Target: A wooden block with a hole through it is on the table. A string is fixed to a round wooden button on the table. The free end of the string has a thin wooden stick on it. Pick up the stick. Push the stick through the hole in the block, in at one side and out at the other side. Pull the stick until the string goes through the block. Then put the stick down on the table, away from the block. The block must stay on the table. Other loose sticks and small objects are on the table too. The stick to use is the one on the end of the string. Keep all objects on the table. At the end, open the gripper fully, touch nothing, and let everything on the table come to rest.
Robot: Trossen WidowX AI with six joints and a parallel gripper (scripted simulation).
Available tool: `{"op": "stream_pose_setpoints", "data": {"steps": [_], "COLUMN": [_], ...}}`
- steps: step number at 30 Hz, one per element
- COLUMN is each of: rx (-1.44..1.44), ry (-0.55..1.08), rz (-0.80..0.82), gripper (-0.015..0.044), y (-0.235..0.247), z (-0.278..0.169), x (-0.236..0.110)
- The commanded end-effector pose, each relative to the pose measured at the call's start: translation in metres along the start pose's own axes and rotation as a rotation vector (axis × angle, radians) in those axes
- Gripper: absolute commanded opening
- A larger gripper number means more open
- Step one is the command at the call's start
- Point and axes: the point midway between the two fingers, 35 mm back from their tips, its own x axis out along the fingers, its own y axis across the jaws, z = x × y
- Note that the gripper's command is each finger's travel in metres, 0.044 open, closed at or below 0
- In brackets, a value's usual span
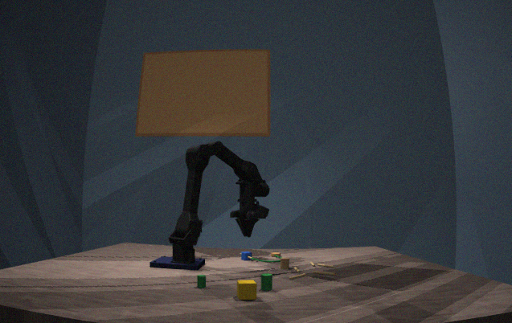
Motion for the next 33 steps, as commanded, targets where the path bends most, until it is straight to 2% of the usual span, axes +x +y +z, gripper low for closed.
{"op": "stream_pose_setpoints", "data": {"steps": [1,15,33], "rx": [0.793,1.455,1.464], "ry": [0.010,0.013,0.013], "rz": [-0.002,-0.009,-0.009], "gripper": [0.0125,0.0125,0.0125], "y": [0.0167,0.0263,0.0264], "z": [-0.0039,-0.0063,-0.0063], "x": [-0.0005,-0.0007,-0.0007]}}
